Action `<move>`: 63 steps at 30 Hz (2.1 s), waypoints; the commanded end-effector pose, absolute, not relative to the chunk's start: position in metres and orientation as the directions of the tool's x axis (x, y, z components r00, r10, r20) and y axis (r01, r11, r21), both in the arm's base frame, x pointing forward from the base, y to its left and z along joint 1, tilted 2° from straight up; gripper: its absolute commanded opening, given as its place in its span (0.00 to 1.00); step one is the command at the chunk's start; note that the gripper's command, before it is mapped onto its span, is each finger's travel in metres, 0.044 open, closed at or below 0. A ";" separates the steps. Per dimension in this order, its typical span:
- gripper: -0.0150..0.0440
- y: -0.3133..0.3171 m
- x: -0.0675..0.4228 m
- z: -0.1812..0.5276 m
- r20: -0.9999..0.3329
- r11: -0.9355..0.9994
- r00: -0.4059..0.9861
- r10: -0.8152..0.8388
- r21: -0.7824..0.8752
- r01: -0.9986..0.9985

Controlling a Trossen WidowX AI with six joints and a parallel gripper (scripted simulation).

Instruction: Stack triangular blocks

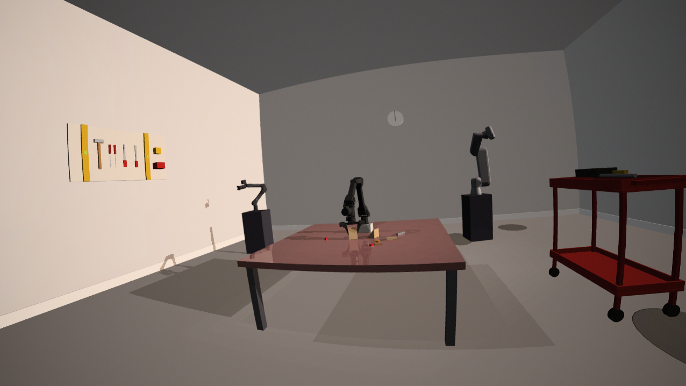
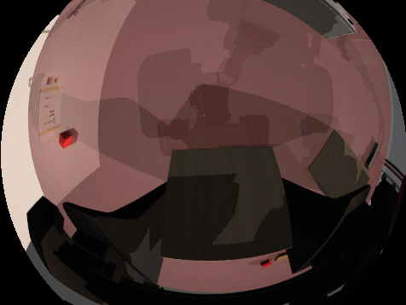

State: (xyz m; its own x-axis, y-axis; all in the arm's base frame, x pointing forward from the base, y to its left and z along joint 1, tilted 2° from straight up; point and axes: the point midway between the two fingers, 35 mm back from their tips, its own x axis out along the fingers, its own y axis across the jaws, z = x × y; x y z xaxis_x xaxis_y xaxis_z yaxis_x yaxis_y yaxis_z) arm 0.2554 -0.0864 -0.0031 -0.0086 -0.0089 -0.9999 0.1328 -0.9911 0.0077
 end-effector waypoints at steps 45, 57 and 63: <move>1.00 -0.079 0.303 0.001 -0.788 -0.991 -0.610 -0.084 0.003 0.132; 1.00 -0.079 0.304 0.003 -0.791 -0.991 -0.606 -0.085 0.004 0.133; 1.00 -0.077 0.303 0.072 -0.877 -0.985 -0.466 -0.121 0.047 0.168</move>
State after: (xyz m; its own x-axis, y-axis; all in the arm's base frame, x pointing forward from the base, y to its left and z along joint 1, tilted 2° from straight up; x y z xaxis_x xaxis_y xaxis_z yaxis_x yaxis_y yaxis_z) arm 0.3042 -0.0780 0.0348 -0.5457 -0.0984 -0.8322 0.1487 -0.9887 0.0194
